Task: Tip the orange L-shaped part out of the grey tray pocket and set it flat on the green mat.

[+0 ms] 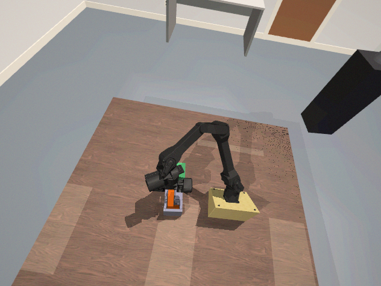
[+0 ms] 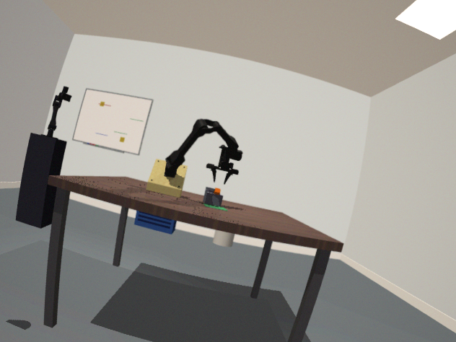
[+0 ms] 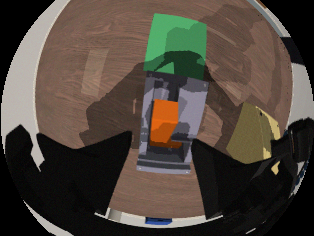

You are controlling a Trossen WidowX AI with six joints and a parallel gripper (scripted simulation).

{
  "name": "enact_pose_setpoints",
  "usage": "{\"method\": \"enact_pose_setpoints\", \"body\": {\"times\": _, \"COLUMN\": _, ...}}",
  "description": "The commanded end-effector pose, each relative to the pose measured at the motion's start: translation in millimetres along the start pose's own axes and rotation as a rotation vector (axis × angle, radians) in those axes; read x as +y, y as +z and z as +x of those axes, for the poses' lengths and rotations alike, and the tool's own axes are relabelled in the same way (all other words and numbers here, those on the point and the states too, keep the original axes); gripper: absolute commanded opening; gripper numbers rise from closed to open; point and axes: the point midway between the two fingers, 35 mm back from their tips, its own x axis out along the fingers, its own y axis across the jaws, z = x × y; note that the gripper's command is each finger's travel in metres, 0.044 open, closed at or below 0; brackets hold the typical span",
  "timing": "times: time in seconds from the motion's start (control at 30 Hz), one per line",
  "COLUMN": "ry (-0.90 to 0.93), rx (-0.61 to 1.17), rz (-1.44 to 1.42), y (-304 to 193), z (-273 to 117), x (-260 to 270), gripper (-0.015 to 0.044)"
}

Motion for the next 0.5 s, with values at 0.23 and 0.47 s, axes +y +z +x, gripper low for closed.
{"method": "enact_pose_setpoints", "body": {"times": 0.23, "ry": -0.004, "rx": -0.005, "rz": 0.003, "y": 1.6, "z": 20.2, "x": -0.8, "gripper": 0.028}}
{"method": "enact_pose_setpoints", "body": {"times": 0.47, "ry": -0.004, "rx": -0.005, "rz": 0.003, "y": 1.5, "z": 31.6, "x": -0.5, "gripper": 0.028}}
